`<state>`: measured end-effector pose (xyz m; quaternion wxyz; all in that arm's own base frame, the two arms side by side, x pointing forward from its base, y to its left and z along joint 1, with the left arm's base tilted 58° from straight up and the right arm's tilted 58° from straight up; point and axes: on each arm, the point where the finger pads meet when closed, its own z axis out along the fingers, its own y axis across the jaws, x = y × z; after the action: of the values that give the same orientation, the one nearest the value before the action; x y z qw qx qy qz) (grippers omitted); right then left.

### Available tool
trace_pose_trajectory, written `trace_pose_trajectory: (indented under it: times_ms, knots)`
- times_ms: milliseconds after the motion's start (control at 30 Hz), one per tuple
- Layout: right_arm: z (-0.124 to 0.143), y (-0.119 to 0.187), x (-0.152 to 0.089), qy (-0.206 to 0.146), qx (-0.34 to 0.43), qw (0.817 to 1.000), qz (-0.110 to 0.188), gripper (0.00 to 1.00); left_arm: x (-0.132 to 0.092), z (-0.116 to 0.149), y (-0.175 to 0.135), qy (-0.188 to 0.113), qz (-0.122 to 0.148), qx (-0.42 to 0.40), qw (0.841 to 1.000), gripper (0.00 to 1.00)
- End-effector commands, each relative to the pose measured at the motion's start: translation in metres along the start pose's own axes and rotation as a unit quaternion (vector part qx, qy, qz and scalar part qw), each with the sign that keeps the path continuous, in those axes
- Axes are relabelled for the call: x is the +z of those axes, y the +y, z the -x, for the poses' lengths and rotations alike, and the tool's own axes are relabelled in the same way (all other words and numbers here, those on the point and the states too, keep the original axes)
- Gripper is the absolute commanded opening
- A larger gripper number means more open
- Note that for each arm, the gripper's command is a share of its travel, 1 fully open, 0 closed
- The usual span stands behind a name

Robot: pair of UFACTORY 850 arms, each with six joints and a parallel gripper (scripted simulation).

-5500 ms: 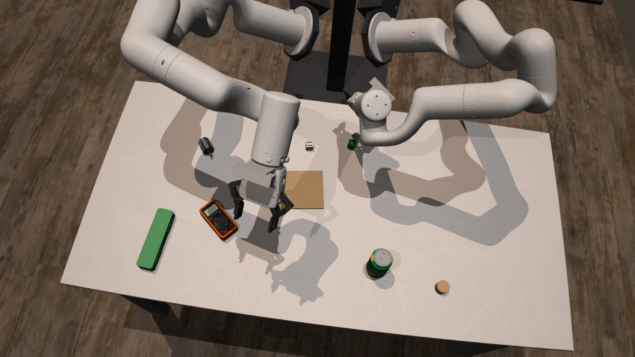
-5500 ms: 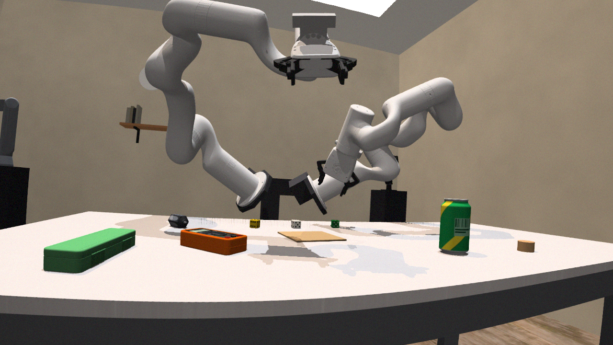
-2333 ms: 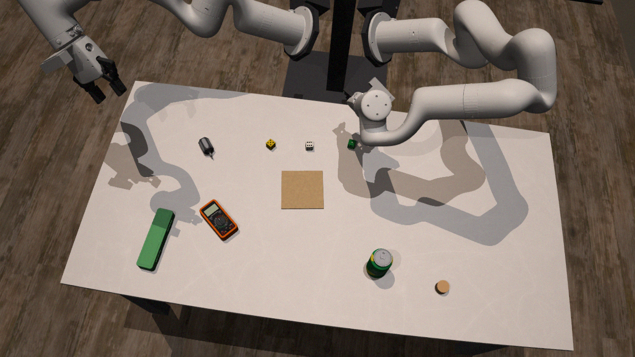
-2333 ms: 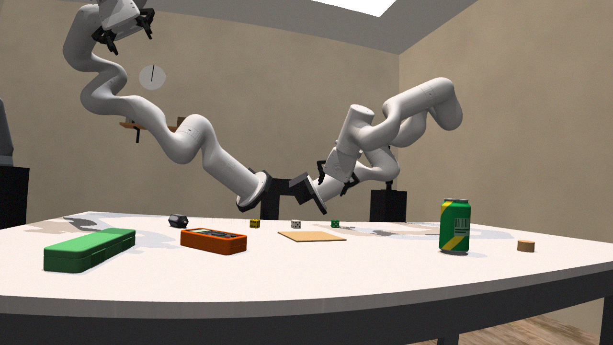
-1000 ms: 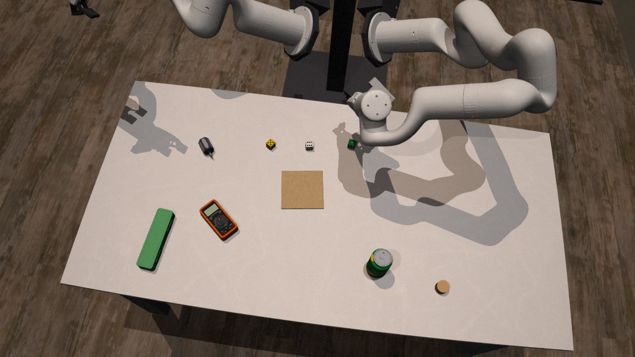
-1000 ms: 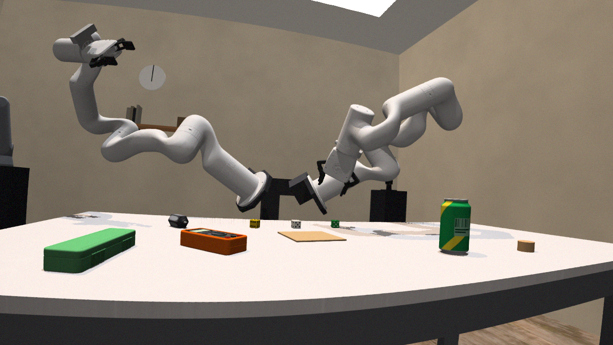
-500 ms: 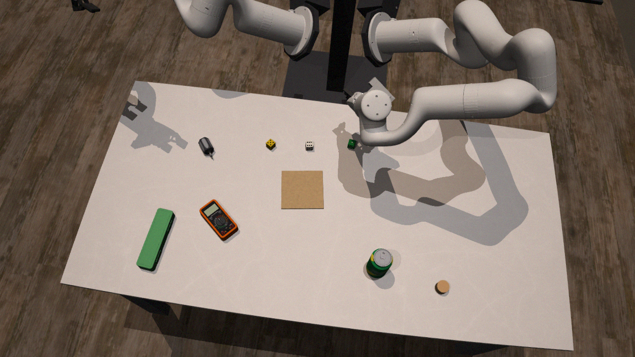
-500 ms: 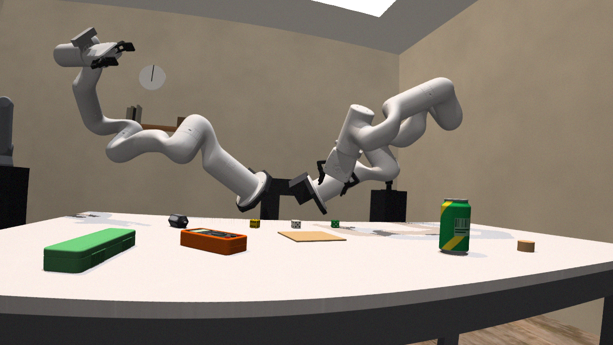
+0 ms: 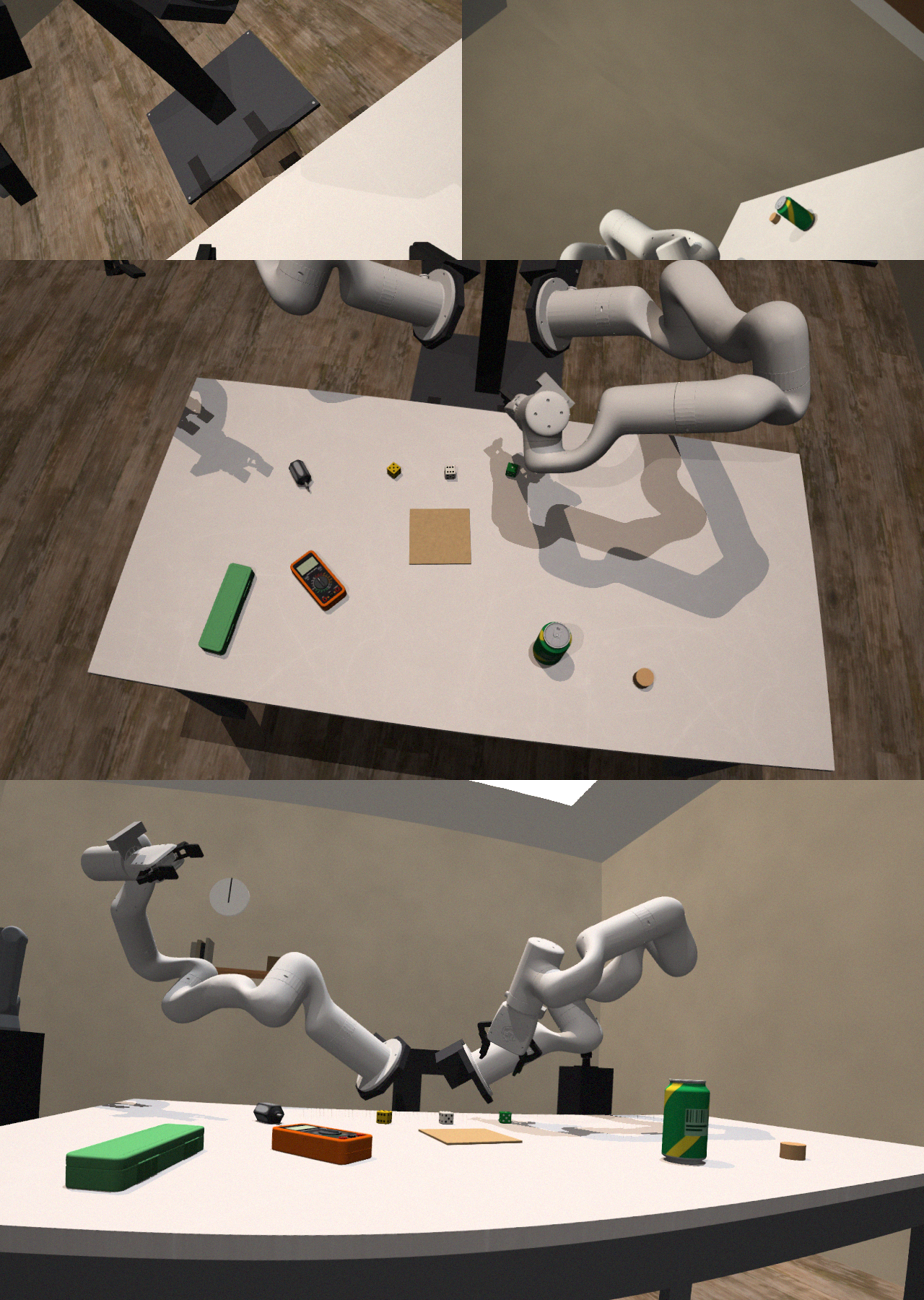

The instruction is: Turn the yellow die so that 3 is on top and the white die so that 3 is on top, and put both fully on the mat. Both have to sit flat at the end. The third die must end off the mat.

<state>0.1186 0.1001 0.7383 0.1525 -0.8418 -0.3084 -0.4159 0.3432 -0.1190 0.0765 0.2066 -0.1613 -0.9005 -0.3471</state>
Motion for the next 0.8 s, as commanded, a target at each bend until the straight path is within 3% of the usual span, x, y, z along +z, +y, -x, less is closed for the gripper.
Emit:
trace_pose_trajectory:
  times_ms: [0, 300, 767]
  knots:
    - [0.0, 0.001, 0.0, 0.0, 0.003, 1.0, 0.004, 1.0, -0.001, 0.0, 0.0, -0.001, 0.0, 0.0, 1.0, 1.0]
    - [0.0, 0.006, 0.0, 0.0, 0.013, 1.0, 0.017, 1.0, -0.001, 0.0, 0.0, -0.001, 0.0, 0.0, 1.0, 1.0]
    - [0.001, 0.025, -0.002, 0.0, 0.049, 0.997, 0.064, 1.0, -0.001, 0.0, 0.0, -0.001, 0.0, 0.0, 1.0, 1.0]
